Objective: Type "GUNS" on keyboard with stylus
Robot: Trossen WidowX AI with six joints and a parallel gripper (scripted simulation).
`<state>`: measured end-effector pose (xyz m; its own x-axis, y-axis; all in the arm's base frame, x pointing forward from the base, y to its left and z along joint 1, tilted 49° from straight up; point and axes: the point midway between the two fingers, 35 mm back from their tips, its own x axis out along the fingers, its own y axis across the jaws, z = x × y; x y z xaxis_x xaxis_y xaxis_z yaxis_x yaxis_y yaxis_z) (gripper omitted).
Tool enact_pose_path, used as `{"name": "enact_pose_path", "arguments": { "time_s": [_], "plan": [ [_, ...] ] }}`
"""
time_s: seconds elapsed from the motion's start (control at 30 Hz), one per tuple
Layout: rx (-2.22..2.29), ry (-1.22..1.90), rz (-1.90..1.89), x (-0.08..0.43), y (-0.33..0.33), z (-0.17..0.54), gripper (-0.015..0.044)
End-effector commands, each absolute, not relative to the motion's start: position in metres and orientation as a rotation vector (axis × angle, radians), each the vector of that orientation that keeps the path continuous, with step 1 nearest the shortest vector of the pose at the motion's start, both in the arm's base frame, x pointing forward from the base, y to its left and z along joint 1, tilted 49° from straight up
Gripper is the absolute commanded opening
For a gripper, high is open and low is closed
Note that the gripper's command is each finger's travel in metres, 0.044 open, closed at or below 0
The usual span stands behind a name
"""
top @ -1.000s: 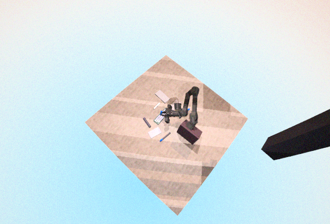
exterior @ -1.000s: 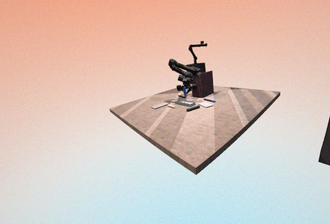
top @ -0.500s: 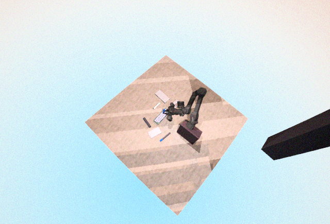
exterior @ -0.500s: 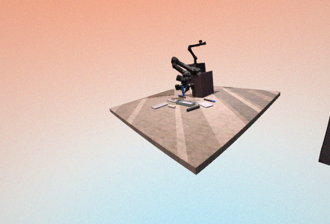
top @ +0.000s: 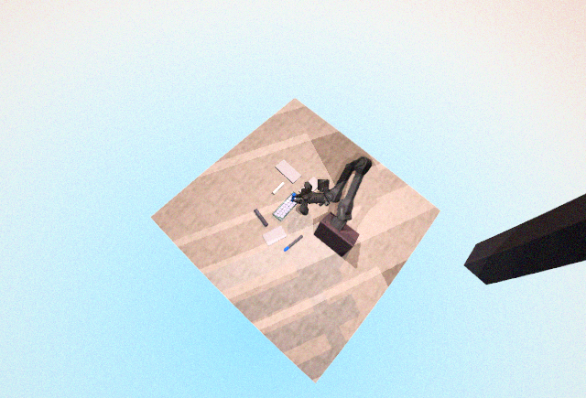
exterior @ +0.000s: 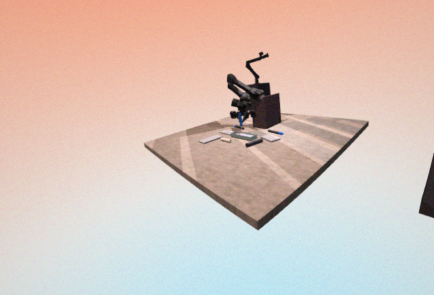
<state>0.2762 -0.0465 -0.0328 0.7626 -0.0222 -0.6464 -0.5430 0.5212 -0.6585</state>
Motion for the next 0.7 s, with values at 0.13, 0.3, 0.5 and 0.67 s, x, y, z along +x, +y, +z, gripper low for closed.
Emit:
{"name": "enact_pose_path", "arguments": {
  "time_s": [0.13, 0.3, 0.5, 0.67],
  "plan": [
    [-0.987, 0.650, 0.345, 0.276, -0.057, -0.043, 0.0000],
    [-0.987, 0.650, 0.345, 0.276, -0.059, -0.046, 0.0000],
    [-0.987, 0.651, 0.346, 0.278, -0.061, -0.045, 0.0081],
    [-0.987, 0.651, 0.346, 0.278, -0.061, -0.045, 0.0081]
  ]
}}
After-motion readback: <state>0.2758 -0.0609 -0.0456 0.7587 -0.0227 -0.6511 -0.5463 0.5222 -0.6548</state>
